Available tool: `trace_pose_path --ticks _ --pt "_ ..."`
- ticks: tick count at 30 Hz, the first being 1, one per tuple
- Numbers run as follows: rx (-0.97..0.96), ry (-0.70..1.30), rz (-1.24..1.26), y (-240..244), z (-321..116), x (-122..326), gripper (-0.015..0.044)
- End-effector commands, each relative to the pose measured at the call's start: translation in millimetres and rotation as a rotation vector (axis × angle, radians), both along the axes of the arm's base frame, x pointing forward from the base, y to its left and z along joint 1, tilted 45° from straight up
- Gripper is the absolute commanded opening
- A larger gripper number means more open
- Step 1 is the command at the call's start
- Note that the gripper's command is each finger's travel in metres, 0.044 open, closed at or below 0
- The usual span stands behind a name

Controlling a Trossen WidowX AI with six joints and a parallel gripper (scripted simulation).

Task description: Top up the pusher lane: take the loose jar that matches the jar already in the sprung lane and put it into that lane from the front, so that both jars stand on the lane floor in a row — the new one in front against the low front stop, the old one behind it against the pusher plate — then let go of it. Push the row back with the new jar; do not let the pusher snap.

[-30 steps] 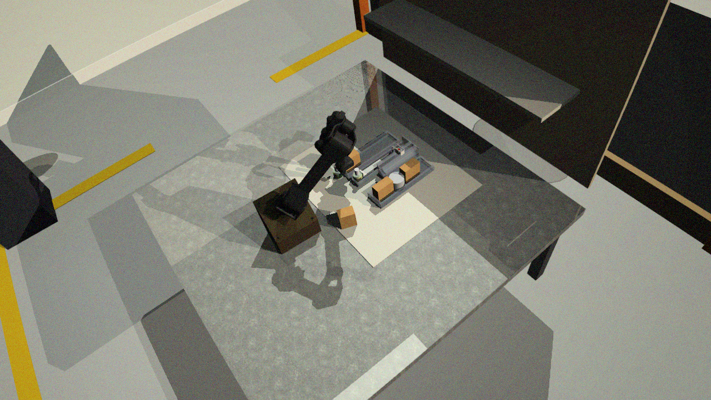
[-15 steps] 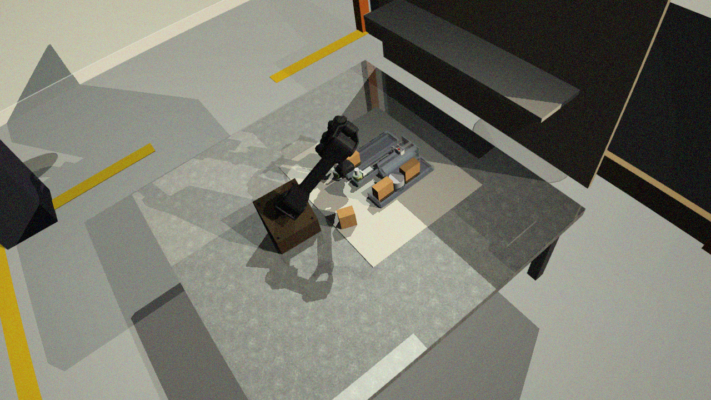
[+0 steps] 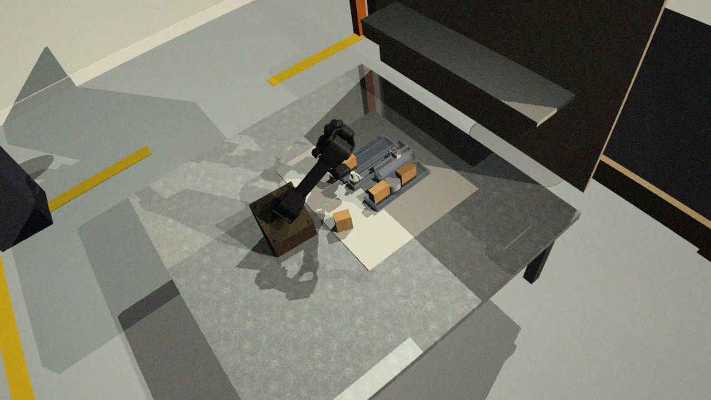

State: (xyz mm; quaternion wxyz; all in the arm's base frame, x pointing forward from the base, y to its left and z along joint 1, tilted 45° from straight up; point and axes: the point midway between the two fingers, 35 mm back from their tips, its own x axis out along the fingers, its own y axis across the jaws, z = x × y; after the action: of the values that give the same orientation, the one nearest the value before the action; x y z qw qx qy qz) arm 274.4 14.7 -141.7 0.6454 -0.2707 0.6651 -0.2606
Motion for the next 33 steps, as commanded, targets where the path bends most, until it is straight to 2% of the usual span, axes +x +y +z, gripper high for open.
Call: trace_pose_path --ticks 1,3,4,18,23,33 --pt "-0.001 0.001 0.000 -0.8 0.5 -0.4 0.0059" --pt "0.017 -0.007 -0.039 0.1 3.4 -3.3 0.0006" --pt "0.023 -0.013 -0.049 4.5 8.2 -2.3 0.0000" --pt "0.000 0.003 0.006 68.5 80.6 2.0 0.0000" --pt "0.001 0.004 0.007 64.9 81.1 2.8 0.0000" --pt "0.002 0.011 0.016 8.0 88.5 8.2 0.0000"
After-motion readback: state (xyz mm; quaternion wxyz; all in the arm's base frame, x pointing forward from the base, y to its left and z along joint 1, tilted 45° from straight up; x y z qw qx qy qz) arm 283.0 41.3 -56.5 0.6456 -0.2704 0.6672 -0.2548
